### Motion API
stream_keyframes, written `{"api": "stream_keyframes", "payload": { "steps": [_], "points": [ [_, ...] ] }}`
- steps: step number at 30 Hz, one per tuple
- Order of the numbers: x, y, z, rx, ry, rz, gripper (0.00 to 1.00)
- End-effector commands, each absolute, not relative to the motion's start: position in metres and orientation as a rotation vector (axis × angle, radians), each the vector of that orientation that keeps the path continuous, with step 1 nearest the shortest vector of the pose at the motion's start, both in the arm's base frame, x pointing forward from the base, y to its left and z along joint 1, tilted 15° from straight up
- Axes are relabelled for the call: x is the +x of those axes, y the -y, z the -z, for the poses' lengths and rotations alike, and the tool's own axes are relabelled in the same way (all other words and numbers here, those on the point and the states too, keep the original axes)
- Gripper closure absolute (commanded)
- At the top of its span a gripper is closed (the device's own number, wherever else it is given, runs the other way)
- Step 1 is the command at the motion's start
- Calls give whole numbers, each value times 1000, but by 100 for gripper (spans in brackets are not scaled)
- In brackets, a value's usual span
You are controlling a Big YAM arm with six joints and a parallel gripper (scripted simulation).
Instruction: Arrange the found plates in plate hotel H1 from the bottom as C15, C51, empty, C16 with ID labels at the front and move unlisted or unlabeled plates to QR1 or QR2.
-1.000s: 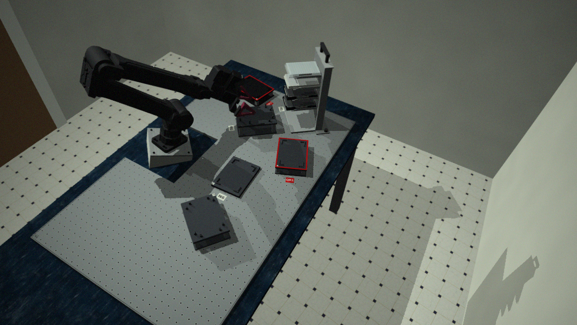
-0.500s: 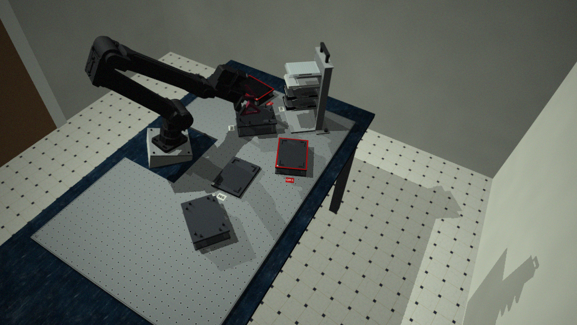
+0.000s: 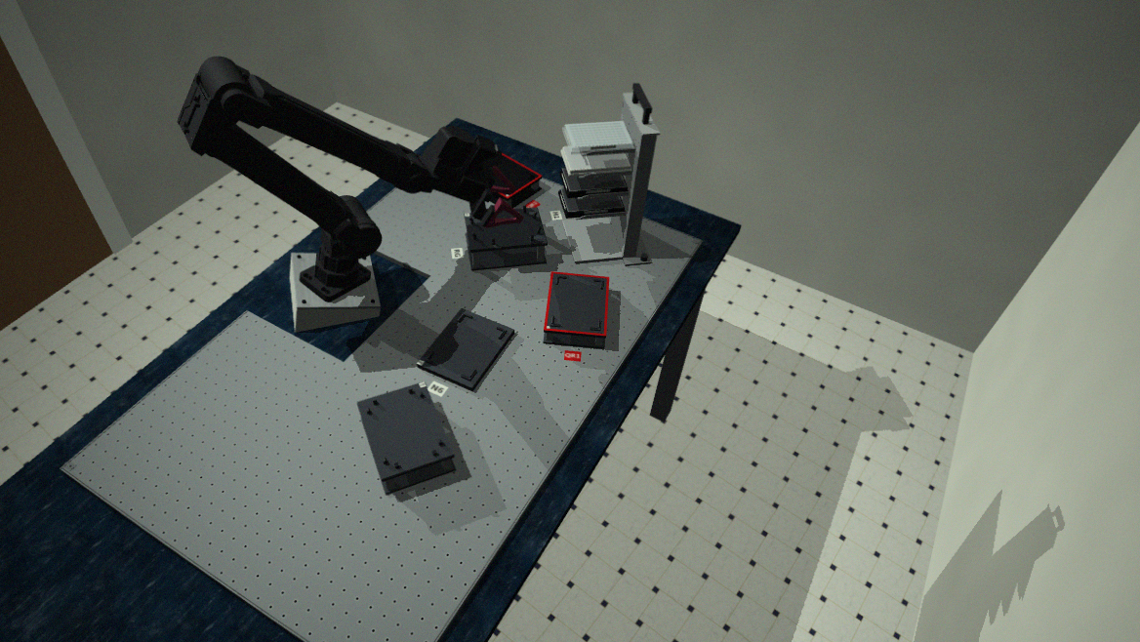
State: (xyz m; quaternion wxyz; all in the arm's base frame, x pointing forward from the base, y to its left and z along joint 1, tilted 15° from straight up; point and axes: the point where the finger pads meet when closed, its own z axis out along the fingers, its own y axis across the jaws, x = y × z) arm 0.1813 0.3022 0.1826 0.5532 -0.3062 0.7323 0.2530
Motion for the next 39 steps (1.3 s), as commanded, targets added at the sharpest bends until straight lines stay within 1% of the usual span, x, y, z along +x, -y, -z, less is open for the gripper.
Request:
{"api": "stream_keyframes", "payload": {
  "steps": [1, 6, 7, 8, 23, 24, 25, 39],
  "points": [
    [193, -319, -217, -683, -1677, -627, 0],
    [196, -321, -218, -684, -1676, -626, 0],
    [195, -318, -207, -692, -1693, -618, 0],
    [198, -323, -218, -682, -1677, -627, 0],
    [210, -335, -221, -685, -1676, -624, 0],
    [209, -332, -211, -693, -1691, -616, 0],
    [212, -337, -221, -684, -1677, -624, 0],
    [225, -349, -224, -686, -1676, -622, 0]
  ]
}}
